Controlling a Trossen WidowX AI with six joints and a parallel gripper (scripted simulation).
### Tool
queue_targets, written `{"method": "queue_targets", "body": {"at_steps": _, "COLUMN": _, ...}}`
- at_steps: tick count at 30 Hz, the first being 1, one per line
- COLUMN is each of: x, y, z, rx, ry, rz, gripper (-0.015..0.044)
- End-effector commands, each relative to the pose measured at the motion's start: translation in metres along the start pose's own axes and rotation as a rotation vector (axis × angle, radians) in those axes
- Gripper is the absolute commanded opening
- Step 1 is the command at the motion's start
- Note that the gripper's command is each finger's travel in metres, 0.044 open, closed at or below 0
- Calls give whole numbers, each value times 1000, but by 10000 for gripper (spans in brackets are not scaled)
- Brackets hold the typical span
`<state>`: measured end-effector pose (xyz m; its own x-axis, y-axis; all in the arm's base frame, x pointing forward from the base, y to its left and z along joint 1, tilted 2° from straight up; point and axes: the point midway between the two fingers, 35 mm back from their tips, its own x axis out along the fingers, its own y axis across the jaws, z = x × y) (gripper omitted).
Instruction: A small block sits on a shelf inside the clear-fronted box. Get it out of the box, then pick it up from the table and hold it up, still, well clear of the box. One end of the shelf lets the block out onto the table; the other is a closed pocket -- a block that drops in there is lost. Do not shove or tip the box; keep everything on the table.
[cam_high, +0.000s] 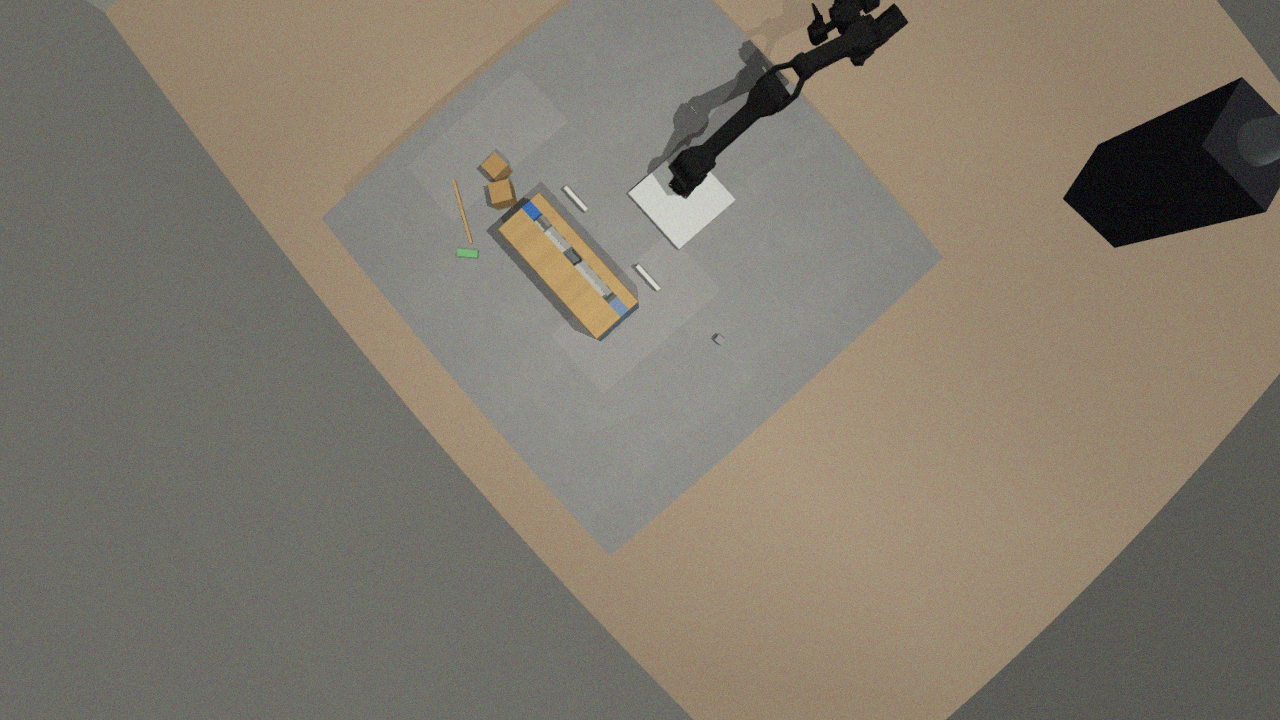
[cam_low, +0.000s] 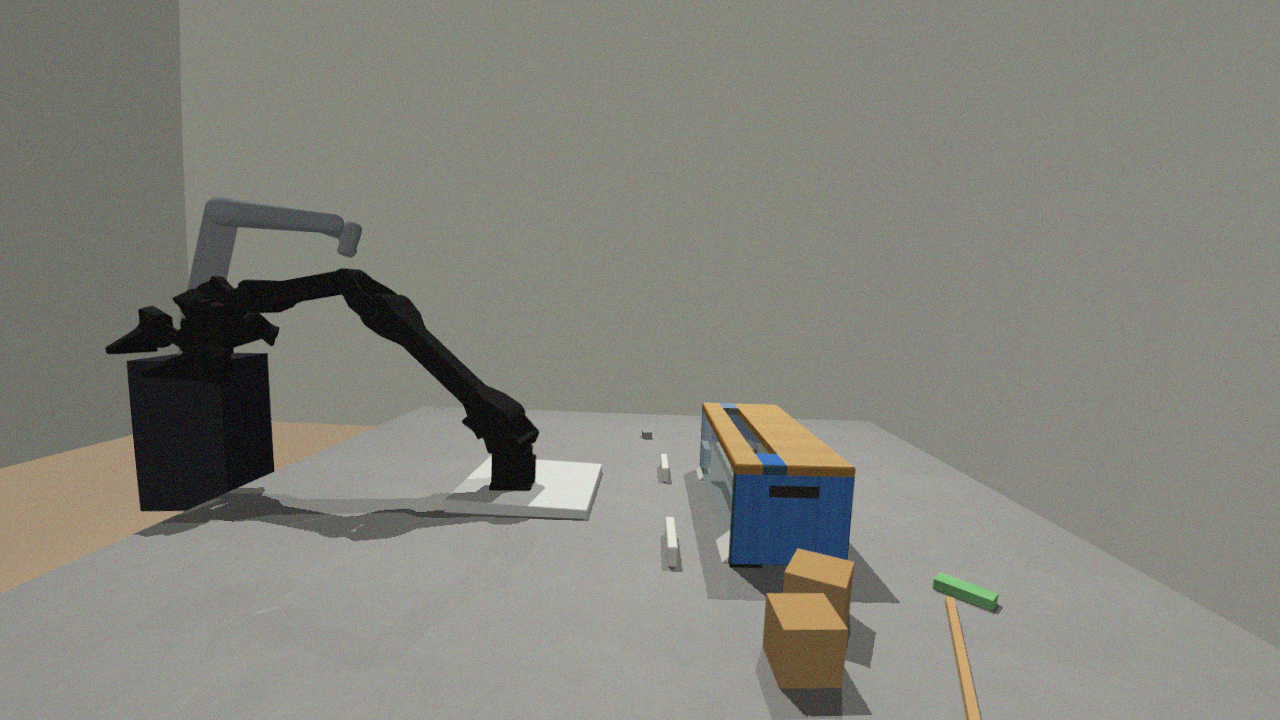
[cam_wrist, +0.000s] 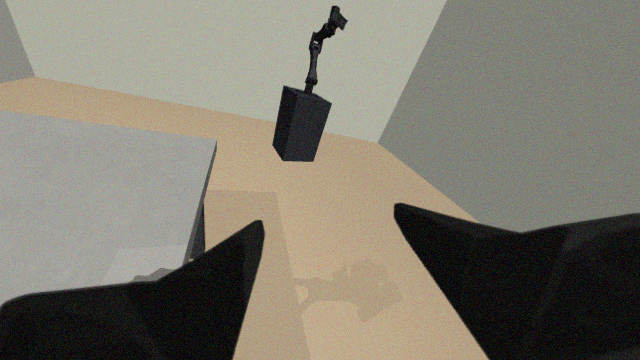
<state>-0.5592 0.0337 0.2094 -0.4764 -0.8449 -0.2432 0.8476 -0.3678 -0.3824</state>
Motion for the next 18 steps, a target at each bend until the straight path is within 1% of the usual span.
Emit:
{"method": "queue_targets", "body": {"at_steps": 1, "x": -3, "y": -1, "z": -1, "rx": 3, "ry": 5, "rz": -5, "gripper": 400}}
{"method": "queue_targets", "body": {"at_steps": 3, "x": -25, "y": -7, "z": -11, "rx": 24, "ry": 47, "rz": -48, "gripper": 400}}
{"method": "queue_targets", "body": {"at_steps": 6, "x": -77, "y": -16, "z": -33, "rx": 75, "ry": 139, "rz": -141, "gripper": 400}}
{"method": "queue_targets", "body": {"at_steps": 9, "x": -111, "y": -20, "z": -46, "rx": 111, "ry": 199, "rz": -202, "gripper": 400}}
{"method": "queue_targets", "body": {"at_steps": 13, "x": -178, "y": -18, "z": -67, "rx": 182, "ry": 309, "rz": -314, "gripper": 400}}
{"method": "queue_targets", "body": {"at_steps": 18, "x": -262, "y": -4, "z": -89, "rx": 281, "ry": 443, "rz": -451, "gripper": 400}}
